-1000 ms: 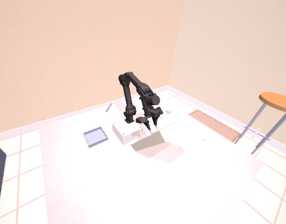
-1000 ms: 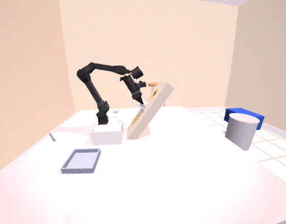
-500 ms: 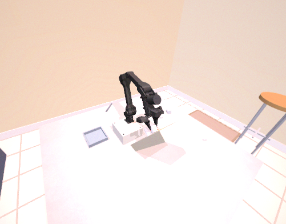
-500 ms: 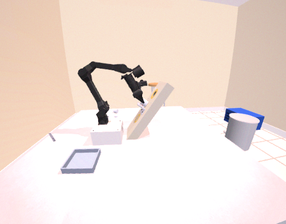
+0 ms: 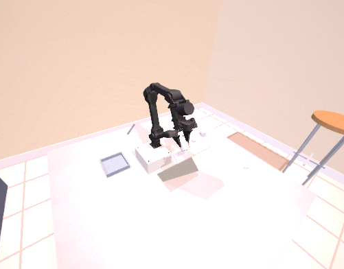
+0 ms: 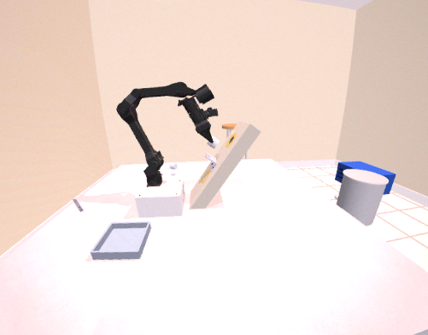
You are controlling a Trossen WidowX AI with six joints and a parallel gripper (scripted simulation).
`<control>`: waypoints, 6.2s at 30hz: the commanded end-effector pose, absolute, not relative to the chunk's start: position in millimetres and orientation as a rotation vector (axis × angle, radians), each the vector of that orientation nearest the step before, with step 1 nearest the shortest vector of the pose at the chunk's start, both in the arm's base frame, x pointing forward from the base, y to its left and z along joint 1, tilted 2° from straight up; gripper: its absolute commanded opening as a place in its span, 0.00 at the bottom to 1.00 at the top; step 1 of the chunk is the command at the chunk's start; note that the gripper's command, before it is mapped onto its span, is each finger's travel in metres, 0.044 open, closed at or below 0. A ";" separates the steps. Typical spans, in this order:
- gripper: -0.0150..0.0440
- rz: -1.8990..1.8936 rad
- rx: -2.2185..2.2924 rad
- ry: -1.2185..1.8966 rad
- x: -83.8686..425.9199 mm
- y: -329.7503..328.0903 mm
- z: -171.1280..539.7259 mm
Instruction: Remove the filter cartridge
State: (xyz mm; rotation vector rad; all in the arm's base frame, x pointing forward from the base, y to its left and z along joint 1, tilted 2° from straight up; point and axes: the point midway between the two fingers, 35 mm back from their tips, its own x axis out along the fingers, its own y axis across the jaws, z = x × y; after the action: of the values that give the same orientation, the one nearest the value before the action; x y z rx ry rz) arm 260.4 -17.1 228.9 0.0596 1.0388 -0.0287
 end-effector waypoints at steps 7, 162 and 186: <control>0.25 -0.025 0.058 1.019 237.8 -17.2 268.1; 1.00 -1.624 0.956 0.748 -63.4 -268.7 17.0; 1.00 -1.627 0.947 0.742 -63.5 -269.1 45.1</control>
State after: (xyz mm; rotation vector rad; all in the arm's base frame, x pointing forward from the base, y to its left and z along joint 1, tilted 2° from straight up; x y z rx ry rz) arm -63.6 -269.2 45.7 0.9464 0.7409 -1.6277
